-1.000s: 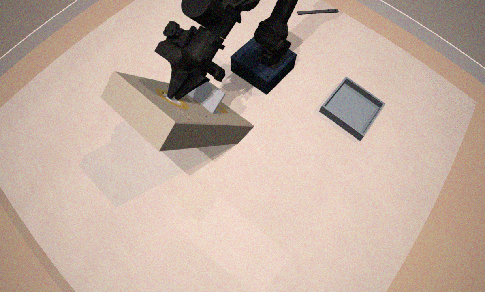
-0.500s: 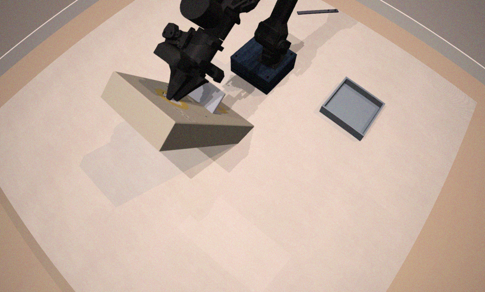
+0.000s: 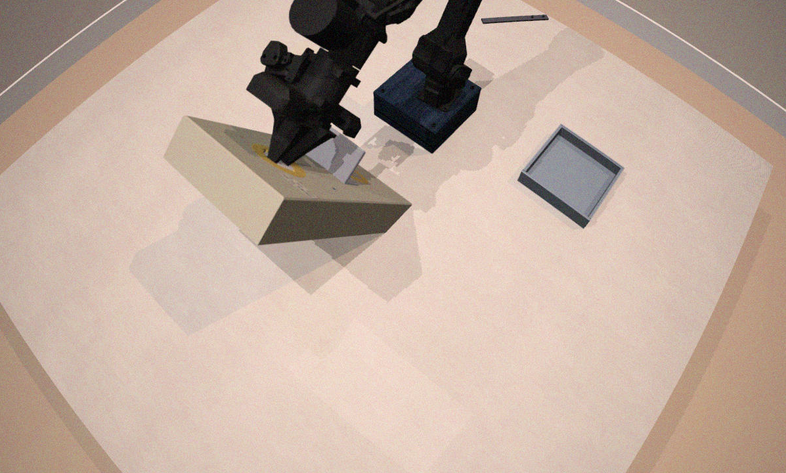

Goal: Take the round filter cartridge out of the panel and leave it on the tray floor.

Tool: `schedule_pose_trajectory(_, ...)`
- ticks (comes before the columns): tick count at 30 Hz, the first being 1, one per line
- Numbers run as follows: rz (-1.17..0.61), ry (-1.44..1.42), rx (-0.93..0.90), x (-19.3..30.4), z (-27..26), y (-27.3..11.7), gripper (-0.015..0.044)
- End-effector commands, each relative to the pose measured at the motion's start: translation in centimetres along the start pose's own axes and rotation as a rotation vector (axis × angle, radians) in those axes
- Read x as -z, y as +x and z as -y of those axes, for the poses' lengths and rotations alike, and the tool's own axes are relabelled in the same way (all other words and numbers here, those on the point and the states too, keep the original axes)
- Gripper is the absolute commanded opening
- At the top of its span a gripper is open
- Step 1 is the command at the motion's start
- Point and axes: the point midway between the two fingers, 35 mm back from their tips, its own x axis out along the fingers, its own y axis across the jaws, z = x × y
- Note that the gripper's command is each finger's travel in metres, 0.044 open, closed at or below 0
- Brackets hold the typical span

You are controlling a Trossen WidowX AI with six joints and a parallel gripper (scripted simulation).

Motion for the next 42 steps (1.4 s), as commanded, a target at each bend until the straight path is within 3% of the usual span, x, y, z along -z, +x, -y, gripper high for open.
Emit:
schedule_pose_trajectory(1, 0.002, 0.006, 0.004, -0.04, 0.13, 0.40, 0.0109)
schedule_pose_trajectory(32, 0.002, 0.006, 0.004, -0.04, 0.13, 1.16, 0.0109)
schedule_pose_trajectory(42, 0.001, 0.000, 0.000, -0.01, 0.04, 0.40, 0.0023)
